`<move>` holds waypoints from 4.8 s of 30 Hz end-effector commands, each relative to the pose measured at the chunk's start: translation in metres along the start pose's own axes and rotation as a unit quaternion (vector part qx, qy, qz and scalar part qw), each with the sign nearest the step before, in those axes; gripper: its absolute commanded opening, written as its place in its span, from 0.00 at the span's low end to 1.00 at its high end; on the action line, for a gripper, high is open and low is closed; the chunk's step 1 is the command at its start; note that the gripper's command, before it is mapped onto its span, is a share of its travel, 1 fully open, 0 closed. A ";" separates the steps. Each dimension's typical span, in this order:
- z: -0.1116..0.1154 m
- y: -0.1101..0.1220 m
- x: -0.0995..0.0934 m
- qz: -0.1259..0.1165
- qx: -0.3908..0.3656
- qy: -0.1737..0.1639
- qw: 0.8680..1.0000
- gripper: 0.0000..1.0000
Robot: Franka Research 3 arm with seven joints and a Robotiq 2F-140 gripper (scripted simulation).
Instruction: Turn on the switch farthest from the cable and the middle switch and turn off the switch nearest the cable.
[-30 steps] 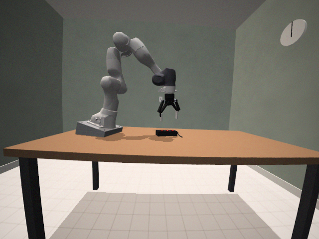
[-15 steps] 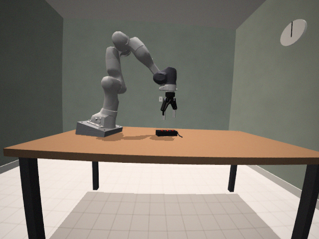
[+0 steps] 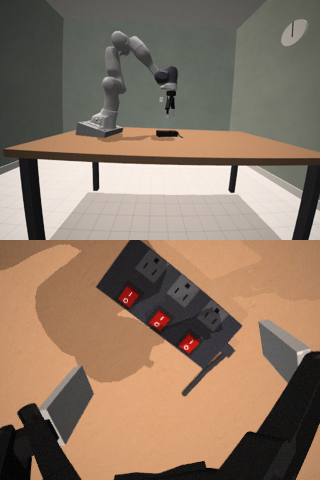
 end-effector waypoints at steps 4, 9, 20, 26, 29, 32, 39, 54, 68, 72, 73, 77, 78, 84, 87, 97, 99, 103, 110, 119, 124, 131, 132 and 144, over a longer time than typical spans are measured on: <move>0.001 -0.002 -0.007 -0.016 -0.122 0.000 0.992 1.00; 0.002 -0.002 -0.011 -0.026 -0.166 -0.002 0.986 1.00; 0.003 -0.002 -0.013 -0.032 -0.189 -0.002 0.981 1.00; 0.003 -0.002 -0.013 -0.032 -0.189 -0.002 0.981 1.00; 0.003 -0.002 -0.013 -0.032 -0.189 -0.002 0.981 1.00; 0.003 -0.002 -0.013 -0.032 -0.189 -0.002 0.981 1.00; 0.003 -0.002 -0.013 -0.032 -0.189 -0.002 0.981 1.00; -0.017 -0.012 0.008 -0.032 -0.237 -0.001 0.971 1.00; -0.051 -0.027 0.037 -0.032 -0.309 0.002 0.951 0.00; -0.051 -0.027 0.037 -0.032 -0.309 0.002 0.951 0.00; -0.051 -0.027 0.037 -0.032 -0.309 0.002 0.951 0.00; -0.051 -0.027 0.037 -0.032 -0.309 0.002 0.951 0.00; -0.051 -0.027 0.037 -0.032 -0.309 0.002 0.951 0.00; -0.051 -0.027 0.037 -0.032 -0.309 0.002 0.951 0.00; -0.051 -0.027 0.037 -0.032 -0.309 0.002 0.951 0.00; -0.051 -0.027 0.037 -0.032 -0.309 0.002 0.951 0.00; -0.051 -0.027 0.037 -0.032 -0.309 0.002 0.951 0.00; -0.051 -0.027 0.038 -0.032 -0.309 0.002 0.951 0.00; -0.051 -0.027 0.041 -0.032 -0.309 0.002 0.951 0.00; -0.050 -0.028 0.051 -0.032 -0.309 0.002 0.951 0.00; -0.050 -0.028 0.054 -0.032 -0.309 0.002 0.951 0.00; -0.050 -0.029 0.064 -0.032 -0.309 0.002 0.951 0.00; -0.050 -0.029 0.065 -0.032 -0.309 0.002 0.951 0.00; -0.050 -0.030 0.076 -0.032 -0.309 0.002 0.951 0.00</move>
Point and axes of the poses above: the point where the finger pads meet when closed, its own x axis out along the fingers, its own y axis across the jaws, z = x × y, the point moved 3 cm from there along -x, back along the fingers, and after that the axes turned 1 degree about x, right-handed, at the moved point
